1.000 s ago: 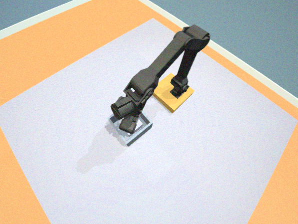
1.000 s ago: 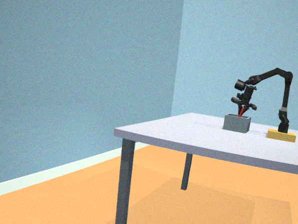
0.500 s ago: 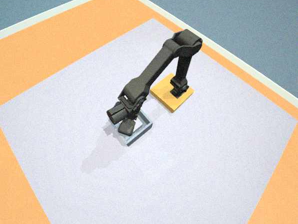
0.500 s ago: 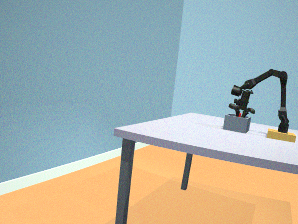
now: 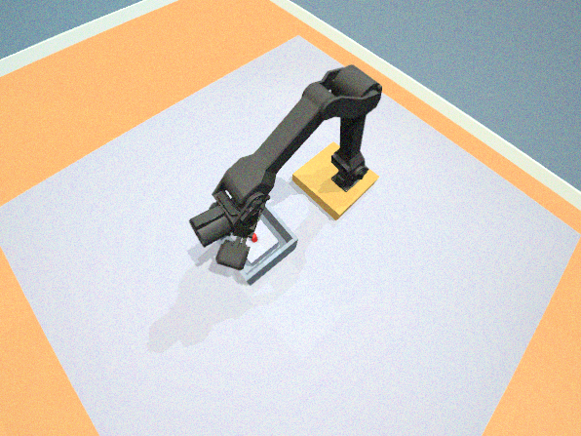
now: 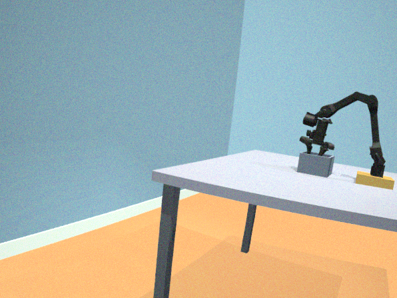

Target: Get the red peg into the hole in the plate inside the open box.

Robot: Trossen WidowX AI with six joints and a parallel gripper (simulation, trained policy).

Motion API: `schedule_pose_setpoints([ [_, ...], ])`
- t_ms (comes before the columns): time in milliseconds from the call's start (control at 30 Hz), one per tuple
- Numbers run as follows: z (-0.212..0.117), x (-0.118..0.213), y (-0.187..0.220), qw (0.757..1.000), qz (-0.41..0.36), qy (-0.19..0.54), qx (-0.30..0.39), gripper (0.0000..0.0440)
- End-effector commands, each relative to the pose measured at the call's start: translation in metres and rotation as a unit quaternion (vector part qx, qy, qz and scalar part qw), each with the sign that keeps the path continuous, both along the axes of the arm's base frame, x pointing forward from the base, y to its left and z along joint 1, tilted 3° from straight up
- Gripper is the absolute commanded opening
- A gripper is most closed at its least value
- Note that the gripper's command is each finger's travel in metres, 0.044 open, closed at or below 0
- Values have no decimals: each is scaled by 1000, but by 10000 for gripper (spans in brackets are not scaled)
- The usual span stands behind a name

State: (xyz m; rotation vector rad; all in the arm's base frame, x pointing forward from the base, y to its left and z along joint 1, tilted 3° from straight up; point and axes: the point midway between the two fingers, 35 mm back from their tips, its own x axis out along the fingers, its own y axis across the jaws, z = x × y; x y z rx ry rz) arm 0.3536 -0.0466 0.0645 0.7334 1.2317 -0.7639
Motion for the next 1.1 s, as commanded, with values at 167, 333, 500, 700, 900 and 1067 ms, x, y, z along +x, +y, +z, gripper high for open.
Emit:
schedule_pose_setpoints([
  [167,9,26,-15,1000,5,-24,-6,440],
  [333,17,37,-26,999,-2,-44,-15,440],
  [500,26,48,-37,998,-8,-64,-25,440],
  [700,30,53,-41,997,-11,-73,-30,440],
  [900,30,53,-41,997,-11,-73,-30,440],
  [1067,30,53,-41,997,-11,-73,-30,440],
])
